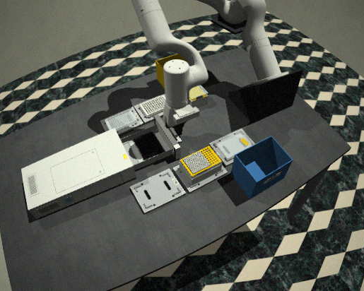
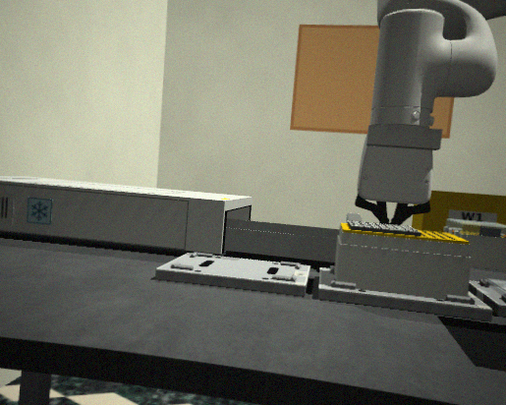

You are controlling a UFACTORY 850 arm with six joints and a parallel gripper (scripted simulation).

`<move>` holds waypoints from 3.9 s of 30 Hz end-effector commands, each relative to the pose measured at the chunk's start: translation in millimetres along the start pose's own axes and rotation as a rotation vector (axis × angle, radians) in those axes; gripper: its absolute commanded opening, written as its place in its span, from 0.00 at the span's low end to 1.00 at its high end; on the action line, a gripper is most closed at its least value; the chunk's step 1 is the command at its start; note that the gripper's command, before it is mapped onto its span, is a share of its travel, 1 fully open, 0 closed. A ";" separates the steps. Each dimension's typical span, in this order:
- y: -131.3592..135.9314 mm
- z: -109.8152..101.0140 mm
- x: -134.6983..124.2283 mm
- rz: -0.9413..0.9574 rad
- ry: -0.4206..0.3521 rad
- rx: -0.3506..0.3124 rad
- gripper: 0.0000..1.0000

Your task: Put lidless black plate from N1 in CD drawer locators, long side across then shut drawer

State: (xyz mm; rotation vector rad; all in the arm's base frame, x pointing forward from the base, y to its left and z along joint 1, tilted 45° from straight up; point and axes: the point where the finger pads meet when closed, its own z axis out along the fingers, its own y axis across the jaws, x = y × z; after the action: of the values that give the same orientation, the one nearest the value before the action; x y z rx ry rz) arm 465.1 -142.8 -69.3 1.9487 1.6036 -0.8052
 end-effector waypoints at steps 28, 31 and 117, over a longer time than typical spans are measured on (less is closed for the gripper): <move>41.6 -0.8 0.1 0.001 0.001 -0.002 0.00; 44.2 -0.9 0.1 0.001 0.001 -0.002 0.00; 158.4 -1.1 0.0 0.001 0.001 -0.002 0.00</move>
State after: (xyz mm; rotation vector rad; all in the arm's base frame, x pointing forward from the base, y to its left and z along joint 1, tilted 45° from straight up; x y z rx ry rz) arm 615.3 -172.0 -68.9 1.9485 1.6034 -0.8050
